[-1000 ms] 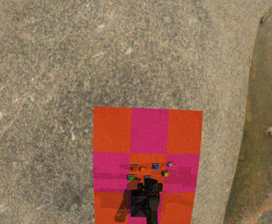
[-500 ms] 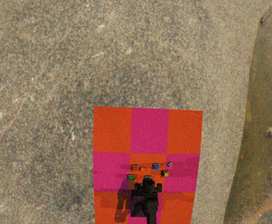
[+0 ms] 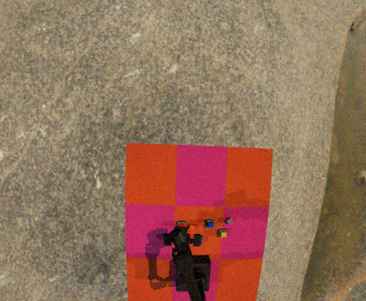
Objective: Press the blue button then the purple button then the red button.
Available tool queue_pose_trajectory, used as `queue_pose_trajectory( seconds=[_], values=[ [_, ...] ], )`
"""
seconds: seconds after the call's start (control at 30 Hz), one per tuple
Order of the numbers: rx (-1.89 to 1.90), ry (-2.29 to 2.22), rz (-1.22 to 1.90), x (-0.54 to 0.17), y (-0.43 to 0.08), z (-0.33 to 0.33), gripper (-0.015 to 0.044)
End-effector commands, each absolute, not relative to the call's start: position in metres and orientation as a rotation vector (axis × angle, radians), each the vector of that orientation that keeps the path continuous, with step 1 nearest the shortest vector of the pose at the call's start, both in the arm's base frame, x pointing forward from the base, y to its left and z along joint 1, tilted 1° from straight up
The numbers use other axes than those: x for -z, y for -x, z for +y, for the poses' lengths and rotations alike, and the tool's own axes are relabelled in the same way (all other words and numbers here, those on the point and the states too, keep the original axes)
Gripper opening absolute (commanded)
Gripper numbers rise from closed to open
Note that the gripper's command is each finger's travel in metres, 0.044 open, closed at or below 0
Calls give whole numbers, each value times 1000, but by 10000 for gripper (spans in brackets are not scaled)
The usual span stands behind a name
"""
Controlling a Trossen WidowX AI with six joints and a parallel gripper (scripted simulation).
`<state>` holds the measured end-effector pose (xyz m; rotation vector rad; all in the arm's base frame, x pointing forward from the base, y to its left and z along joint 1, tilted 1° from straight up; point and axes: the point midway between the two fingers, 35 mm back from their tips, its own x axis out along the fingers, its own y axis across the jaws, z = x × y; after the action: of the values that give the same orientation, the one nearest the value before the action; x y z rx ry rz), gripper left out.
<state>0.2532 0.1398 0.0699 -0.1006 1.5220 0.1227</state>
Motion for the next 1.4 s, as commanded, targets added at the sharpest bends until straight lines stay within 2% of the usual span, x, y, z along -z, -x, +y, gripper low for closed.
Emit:
queue_pose_trajectory(
  seconds=[0.0,0.9,1.37],
  values=[
    [-112,102,1537,-24,-255,142,20],
    [-112,102,1537,21,-255,142,20],
    [-112,102,1537,22,-255,142,20]
  ],
)
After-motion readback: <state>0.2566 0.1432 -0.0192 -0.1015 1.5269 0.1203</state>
